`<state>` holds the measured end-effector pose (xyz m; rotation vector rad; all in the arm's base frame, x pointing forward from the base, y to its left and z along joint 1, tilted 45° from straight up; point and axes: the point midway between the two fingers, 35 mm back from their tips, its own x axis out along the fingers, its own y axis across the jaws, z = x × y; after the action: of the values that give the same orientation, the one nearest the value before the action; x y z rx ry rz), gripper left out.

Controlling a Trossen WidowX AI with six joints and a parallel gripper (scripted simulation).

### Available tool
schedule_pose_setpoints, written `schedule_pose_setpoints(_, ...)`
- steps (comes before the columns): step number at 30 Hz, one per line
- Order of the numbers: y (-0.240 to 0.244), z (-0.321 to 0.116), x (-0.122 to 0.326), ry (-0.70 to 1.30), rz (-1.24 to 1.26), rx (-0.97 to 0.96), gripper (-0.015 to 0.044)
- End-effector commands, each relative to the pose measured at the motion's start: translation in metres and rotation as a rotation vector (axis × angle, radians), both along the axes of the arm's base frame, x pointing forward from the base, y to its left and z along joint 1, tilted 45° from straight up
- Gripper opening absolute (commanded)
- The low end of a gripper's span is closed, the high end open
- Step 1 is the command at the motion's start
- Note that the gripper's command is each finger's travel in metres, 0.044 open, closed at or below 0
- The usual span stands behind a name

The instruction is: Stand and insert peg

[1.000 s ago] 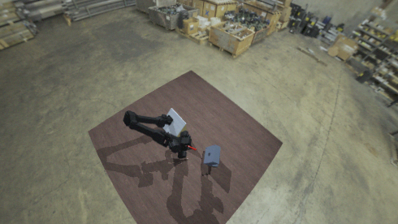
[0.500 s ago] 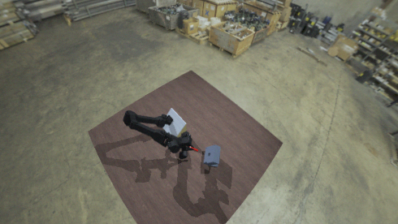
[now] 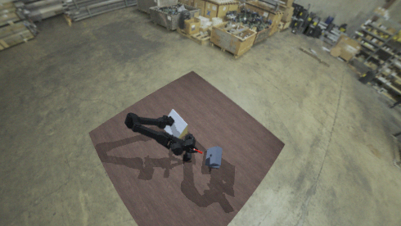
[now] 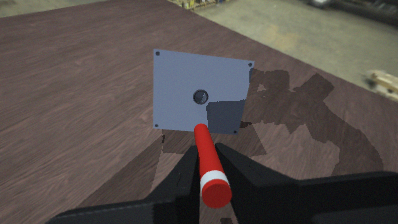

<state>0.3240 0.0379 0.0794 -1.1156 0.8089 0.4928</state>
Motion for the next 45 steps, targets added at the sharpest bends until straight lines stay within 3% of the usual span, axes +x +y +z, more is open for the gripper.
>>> schedule_pose_setpoints(1, 0.001, -0.006, 0.003, 0.001, 0.016, -0.001, 0.0000)
schedule_pose_setpoints(45, 0.007, -0.028, 0.032, -0.071, 0.082, 0.014, 0.0000)
